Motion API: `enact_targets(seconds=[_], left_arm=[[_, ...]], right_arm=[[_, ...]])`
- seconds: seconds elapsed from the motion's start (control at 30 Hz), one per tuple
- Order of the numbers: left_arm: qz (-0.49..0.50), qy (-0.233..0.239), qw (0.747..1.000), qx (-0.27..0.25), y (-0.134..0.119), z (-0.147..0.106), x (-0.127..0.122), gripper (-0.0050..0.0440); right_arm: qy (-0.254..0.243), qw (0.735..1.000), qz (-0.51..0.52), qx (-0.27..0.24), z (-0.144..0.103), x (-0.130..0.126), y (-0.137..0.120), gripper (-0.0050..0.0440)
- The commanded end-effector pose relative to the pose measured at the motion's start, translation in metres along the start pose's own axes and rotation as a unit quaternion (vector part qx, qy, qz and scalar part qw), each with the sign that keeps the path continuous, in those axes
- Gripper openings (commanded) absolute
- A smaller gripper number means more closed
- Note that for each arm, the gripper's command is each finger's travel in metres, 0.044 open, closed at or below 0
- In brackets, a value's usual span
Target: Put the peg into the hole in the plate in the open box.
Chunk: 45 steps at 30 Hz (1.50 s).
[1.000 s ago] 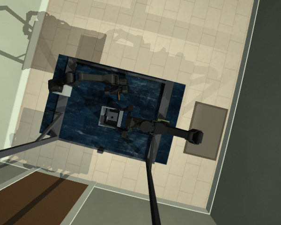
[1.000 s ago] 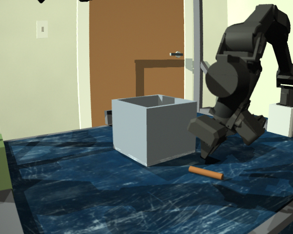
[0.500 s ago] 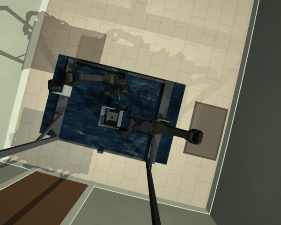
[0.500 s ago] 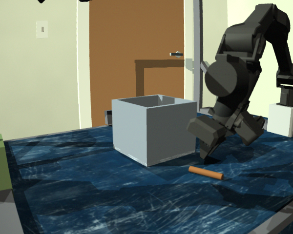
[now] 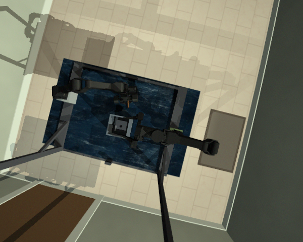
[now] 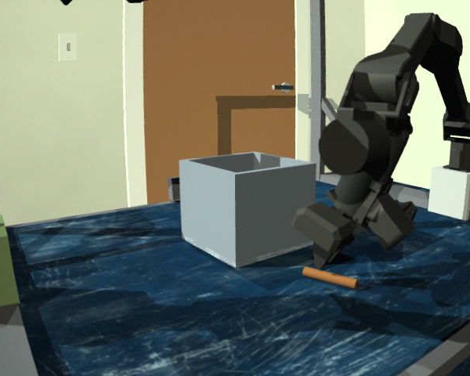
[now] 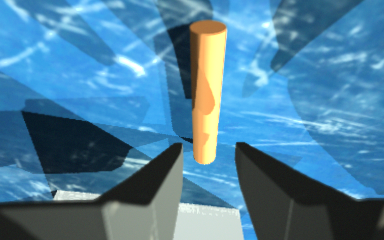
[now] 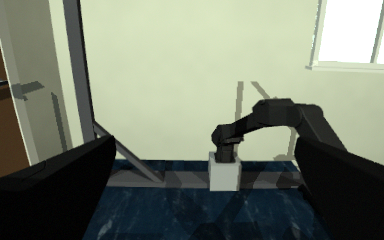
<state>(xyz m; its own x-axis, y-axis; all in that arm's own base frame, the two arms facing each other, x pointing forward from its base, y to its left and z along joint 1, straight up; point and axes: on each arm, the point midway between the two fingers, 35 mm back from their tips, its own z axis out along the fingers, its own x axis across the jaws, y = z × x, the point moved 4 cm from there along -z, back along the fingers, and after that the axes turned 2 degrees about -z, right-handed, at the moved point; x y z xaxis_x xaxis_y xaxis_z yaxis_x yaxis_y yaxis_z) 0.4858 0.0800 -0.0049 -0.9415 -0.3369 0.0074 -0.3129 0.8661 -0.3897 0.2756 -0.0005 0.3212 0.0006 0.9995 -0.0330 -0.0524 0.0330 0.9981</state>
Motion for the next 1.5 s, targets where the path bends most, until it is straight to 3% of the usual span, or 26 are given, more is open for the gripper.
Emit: enact_targets(seconds=[0.0, 0.4, 0.5, 0.53, 1.47], left_arm=[[0.000, 0.003, 1.000, -0.003, -0.001, 0.009, 0.001, 0.0125], [0.000, 0.001, 1.000, -0.002, -0.001, 0.025, 0.000, 0.0125], [0.001, -0.004, 1.000, -0.002, -0.002, 0.018, -0.003, 0.0125], [0.001, -0.004, 1.000, -0.002, -0.002, 0.018, -0.003, 0.0085], [0.001, -0.003, 1.000, -0.002, -0.001, 0.018, -0.003, 0.0086]], right_arm=[[-0.002, 1.000, 0.001, -0.007, -0.002, 0.000, 0.005, 0.0440], [-0.002, 1.000, 0.001, -0.007, -0.002, 0.000, 0.005, 0.0440], [-0.002, 1.000, 0.001, -0.007, -0.002, 0.000, 0.005, 0.0440], [-0.002, 1.000, 0.001, -0.007, -0.002, 0.000, 0.005, 0.0440], [-0.002, 1.000, 0.001, -0.007, -0.002, 0.000, 0.005, 0.0440]])
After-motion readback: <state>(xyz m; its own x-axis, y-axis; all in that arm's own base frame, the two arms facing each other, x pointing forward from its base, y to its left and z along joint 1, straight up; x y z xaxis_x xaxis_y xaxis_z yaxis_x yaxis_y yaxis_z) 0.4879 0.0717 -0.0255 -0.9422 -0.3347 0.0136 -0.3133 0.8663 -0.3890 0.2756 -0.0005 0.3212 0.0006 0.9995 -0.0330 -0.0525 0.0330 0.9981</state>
